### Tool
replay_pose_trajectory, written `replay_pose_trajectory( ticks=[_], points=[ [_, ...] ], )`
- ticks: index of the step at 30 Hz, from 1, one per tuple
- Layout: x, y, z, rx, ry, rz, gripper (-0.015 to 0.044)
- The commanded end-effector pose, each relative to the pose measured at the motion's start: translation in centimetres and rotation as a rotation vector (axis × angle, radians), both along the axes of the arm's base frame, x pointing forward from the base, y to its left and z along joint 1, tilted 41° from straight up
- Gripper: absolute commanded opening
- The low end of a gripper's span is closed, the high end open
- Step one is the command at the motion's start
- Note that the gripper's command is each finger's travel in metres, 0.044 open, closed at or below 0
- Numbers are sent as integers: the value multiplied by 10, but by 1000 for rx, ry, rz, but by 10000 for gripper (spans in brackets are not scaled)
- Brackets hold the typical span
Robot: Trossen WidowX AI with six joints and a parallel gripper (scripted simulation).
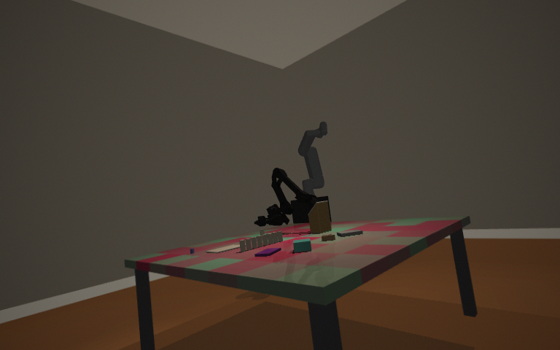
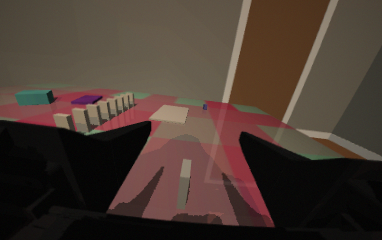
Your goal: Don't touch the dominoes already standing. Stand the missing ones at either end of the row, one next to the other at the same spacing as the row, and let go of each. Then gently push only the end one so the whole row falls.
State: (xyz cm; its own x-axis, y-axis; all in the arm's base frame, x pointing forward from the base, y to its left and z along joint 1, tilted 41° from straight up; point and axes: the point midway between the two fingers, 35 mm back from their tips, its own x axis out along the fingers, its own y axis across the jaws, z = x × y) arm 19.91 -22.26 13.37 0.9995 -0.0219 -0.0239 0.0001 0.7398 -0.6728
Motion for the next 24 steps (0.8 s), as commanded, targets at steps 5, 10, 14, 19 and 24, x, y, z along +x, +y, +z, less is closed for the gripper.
replay_pose_trajectory(
  ticks=[5,10,14,19,24],
  points=[
    [15,1,6,35,22,-34,440],
    [63,-11,14,67,117,-120,440],
    [97,-10,6,-14,276,-171,440],
    [108,-8,-15,-217,645,-253,440],
    [95,4,-12,-545,1043,-235,440]
  ],
)
